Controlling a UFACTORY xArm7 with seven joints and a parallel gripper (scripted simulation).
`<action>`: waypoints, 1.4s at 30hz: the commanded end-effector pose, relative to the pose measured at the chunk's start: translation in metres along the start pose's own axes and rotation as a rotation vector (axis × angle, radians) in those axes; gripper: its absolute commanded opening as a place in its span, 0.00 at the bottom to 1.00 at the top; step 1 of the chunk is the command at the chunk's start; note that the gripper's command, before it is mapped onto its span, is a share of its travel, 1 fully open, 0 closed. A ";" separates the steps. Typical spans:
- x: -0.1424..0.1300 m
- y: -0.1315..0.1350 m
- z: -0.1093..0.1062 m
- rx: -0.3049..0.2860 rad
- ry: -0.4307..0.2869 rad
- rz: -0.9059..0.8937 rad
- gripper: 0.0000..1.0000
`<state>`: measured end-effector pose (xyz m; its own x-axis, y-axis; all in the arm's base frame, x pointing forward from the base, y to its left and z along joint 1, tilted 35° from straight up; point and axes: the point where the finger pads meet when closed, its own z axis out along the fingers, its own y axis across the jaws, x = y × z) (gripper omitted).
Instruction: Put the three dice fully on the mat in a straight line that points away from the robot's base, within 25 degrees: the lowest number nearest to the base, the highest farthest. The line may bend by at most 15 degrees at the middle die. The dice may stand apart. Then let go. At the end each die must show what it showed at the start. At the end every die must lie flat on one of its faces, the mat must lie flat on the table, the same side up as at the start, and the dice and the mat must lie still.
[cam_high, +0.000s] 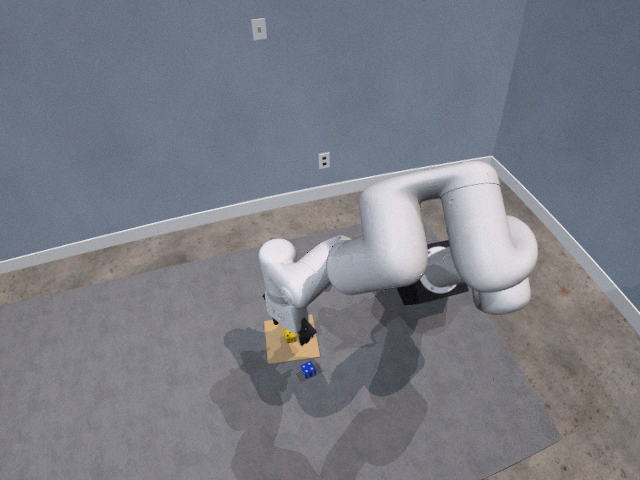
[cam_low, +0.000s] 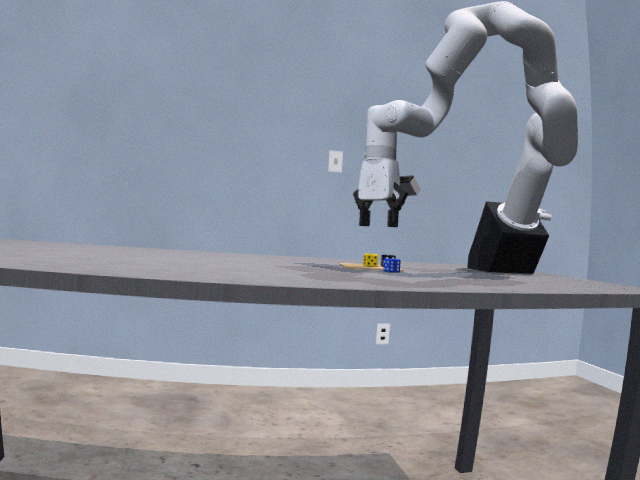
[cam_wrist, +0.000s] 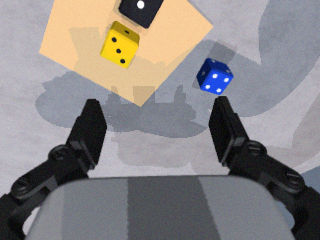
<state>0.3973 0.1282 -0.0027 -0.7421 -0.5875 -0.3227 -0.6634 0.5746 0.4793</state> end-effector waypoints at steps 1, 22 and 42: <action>-0.006 0.009 -0.001 0.004 -0.014 -0.173 1.00; -0.019 0.048 0.002 0.009 -0.008 -0.805 1.00; -0.025 0.071 0.004 0.014 0.002 -1.215 0.47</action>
<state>0.3671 0.1857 0.0350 0.3390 -0.7579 -0.5574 -0.9362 -0.3301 -0.1205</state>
